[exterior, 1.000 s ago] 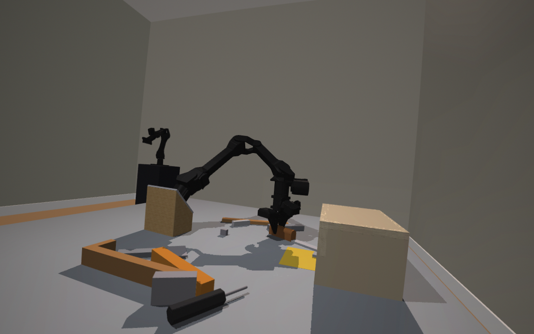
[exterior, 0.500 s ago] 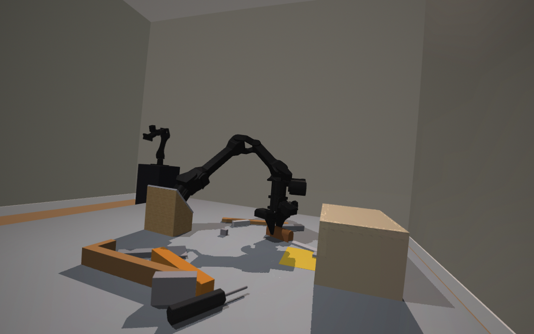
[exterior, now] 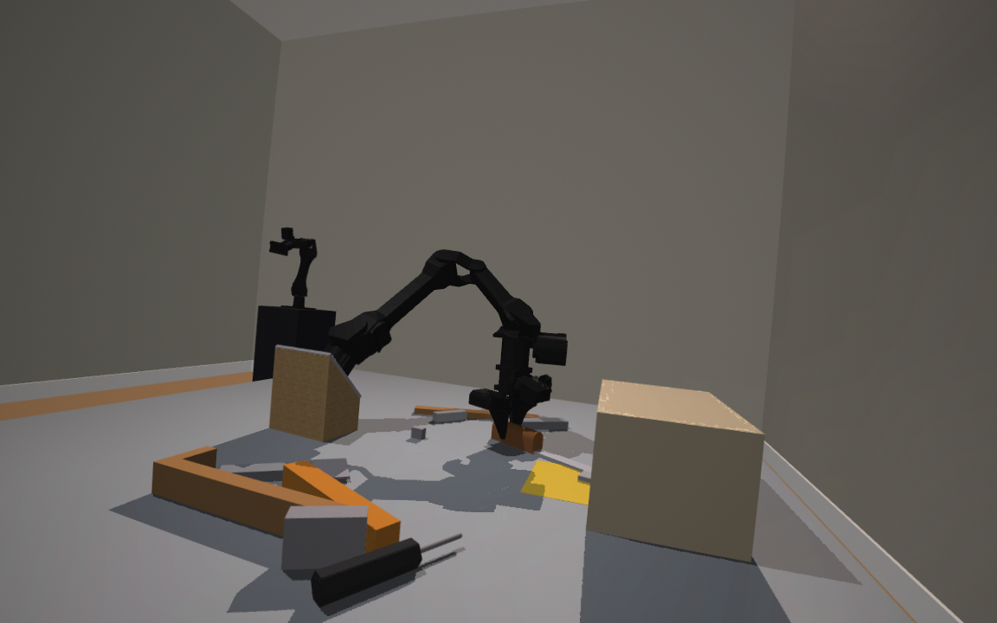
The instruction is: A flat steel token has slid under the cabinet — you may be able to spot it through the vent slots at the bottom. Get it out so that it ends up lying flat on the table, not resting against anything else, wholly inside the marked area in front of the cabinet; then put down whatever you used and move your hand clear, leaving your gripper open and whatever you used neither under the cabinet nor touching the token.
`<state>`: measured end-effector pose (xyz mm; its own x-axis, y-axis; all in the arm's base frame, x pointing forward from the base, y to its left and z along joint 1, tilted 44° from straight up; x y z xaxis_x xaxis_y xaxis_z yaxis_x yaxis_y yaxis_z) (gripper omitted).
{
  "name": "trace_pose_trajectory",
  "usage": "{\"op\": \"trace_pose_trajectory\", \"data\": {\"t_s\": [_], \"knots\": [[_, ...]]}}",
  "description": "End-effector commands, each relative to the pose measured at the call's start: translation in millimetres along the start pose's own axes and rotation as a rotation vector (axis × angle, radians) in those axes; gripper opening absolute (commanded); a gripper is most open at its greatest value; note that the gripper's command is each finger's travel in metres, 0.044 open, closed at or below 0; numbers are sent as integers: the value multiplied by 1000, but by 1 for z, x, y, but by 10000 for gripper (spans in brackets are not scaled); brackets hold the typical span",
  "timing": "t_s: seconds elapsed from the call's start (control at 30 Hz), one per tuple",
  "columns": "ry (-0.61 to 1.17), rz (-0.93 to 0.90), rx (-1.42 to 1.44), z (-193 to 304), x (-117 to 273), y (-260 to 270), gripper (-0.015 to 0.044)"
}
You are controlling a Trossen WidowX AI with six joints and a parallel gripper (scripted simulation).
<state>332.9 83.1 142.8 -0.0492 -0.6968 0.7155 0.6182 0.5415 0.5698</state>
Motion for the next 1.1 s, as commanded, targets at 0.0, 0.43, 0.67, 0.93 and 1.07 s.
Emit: {"op": "trace_pose_trajectory", "data": {"t_s": [0.0,0.43,0.67,0.93,1.07], "knots": [[-1,8,-5,-1,-1,-7,0],[-1,9,-5,-5,-1,-20,0],[-1,9,-6,-7,-1,-27,0],[-1,10,-6,-9,-1,-35,0],[-1,10,-6,-10,-1,-39,0]]}}
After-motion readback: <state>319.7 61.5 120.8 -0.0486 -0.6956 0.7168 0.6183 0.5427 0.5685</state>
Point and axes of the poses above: the point midway between the two fingers, 35 mm back from their tips, its own x axis back along the fingers, its own y axis across the jaws, z = x × y, the point moved 10 cm from there along x, back along the fingers, and after that the axes turned 15 degrees about -x, right-handed, at the moved point
